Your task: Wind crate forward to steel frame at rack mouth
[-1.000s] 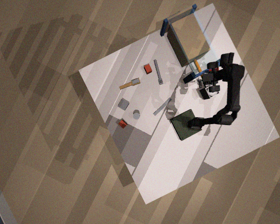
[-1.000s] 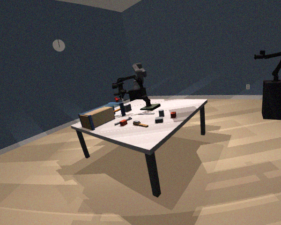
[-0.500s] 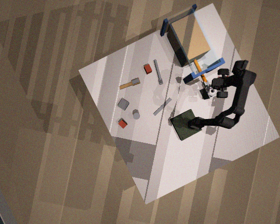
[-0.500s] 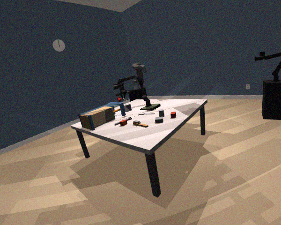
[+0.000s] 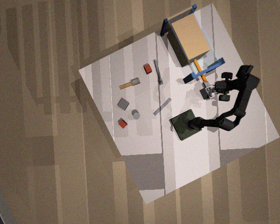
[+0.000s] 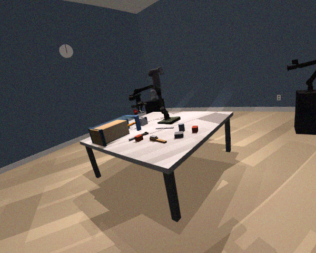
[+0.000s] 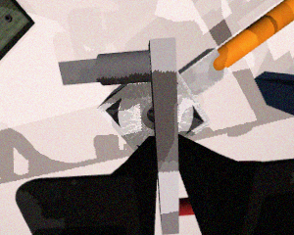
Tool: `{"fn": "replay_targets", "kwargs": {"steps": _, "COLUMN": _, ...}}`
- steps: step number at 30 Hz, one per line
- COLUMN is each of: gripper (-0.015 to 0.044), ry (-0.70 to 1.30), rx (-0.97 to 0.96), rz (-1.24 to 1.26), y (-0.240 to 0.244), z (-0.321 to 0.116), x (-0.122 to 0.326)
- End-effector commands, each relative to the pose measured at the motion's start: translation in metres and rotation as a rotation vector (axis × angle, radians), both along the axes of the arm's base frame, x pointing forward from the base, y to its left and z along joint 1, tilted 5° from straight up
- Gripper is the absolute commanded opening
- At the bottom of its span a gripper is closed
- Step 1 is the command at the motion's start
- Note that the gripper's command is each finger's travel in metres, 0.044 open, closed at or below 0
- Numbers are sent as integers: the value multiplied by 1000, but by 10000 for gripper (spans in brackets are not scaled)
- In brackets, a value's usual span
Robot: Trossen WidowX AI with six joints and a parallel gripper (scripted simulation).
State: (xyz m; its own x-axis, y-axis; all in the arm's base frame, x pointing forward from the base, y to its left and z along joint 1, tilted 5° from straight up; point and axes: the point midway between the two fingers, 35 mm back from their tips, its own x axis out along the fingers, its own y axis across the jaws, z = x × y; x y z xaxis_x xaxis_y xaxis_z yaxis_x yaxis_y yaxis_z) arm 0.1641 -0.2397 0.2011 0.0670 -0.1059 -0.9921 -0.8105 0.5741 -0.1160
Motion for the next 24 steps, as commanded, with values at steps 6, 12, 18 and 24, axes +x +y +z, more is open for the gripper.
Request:
{"fn": "replay_targets", "kwargs": {"steps": 6, "gripper": 0, "ry": -136, "rx": -107, "rz": 11, "y": 1, "z": 3, "x": -1}}
{"fn": "replay_targets", "kwargs": {"steps": 12, "gripper": 0, "ry": -212, "rx": -165, "rz": 15, "y": 1, "z": 3, "x": -1}}
{"fn": "replay_targets", "kwargs": {"steps": 18, "gripper": 0, "ry": -291, "rx": -225, "rz": 19, "y": 1, "z": 3, "x": 0}}
{"fn": "replay_targets", "kwargs": {"steps": 24, "gripper": 0, "ry": -370, "rx": -285, "rz": 23, "y": 1, "z": 3, "x": 0}}
